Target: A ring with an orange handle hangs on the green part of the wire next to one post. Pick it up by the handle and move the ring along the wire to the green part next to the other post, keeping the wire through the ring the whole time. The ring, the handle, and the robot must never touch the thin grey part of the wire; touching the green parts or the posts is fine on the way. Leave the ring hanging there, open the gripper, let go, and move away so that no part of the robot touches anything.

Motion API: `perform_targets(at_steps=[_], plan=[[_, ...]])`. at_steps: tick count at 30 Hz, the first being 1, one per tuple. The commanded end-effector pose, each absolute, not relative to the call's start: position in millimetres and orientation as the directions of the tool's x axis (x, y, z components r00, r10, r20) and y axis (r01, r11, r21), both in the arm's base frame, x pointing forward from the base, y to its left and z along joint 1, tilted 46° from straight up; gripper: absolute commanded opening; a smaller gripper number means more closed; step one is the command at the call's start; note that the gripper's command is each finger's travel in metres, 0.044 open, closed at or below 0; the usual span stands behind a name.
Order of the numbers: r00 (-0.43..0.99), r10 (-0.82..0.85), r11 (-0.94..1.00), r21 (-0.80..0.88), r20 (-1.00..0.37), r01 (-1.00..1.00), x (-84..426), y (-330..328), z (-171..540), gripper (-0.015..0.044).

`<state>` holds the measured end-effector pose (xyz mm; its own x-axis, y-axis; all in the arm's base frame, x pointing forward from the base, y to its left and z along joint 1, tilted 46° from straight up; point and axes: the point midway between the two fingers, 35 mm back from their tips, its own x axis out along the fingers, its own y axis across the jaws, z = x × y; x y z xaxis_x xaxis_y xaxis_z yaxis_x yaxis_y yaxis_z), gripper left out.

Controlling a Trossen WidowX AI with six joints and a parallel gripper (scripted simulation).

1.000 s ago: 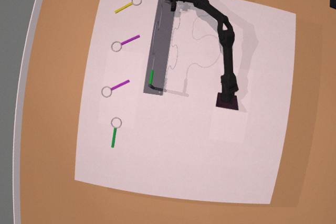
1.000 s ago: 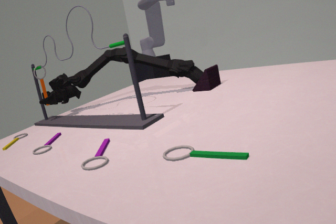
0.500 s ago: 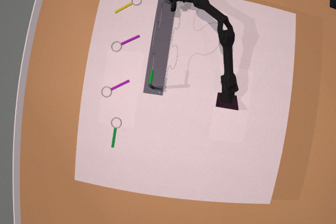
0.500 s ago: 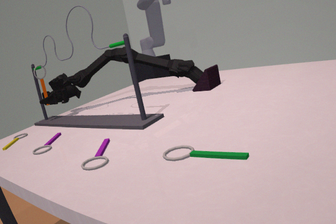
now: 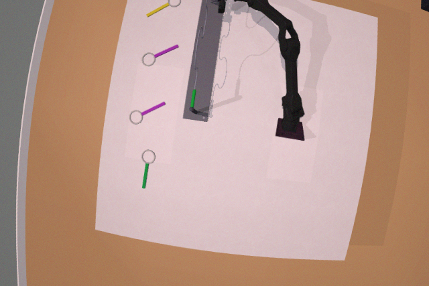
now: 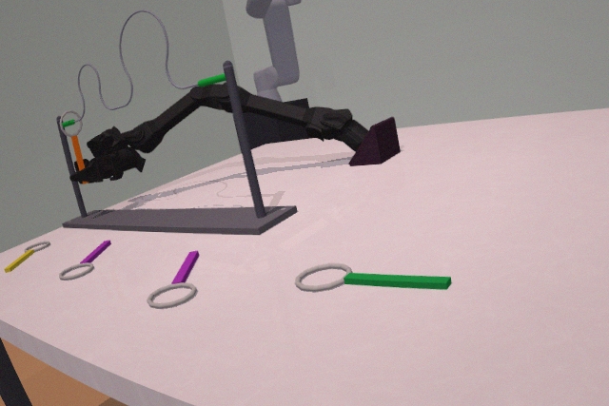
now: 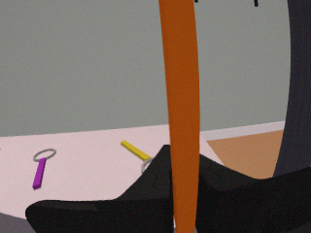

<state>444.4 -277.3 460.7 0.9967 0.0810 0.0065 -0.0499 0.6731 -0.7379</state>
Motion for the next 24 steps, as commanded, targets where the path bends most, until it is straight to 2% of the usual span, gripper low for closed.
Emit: perform_targets(at_steps=[1, 20, 24], plan=[[0.997, 0.078, 0.671, -0.740, 0.009, -0.046, 444.4, -276.4, 462.9, -0.0150], [0.997, 0.078, 0.671, -0.740, 0.008, -0.046, 444.3, -273.9, 460.1, -0.0150], [0.999, 0.041, 0.672, -0.739, -0.025, -0.047, 437.9, -271.9, 457.1, -0.0150]])
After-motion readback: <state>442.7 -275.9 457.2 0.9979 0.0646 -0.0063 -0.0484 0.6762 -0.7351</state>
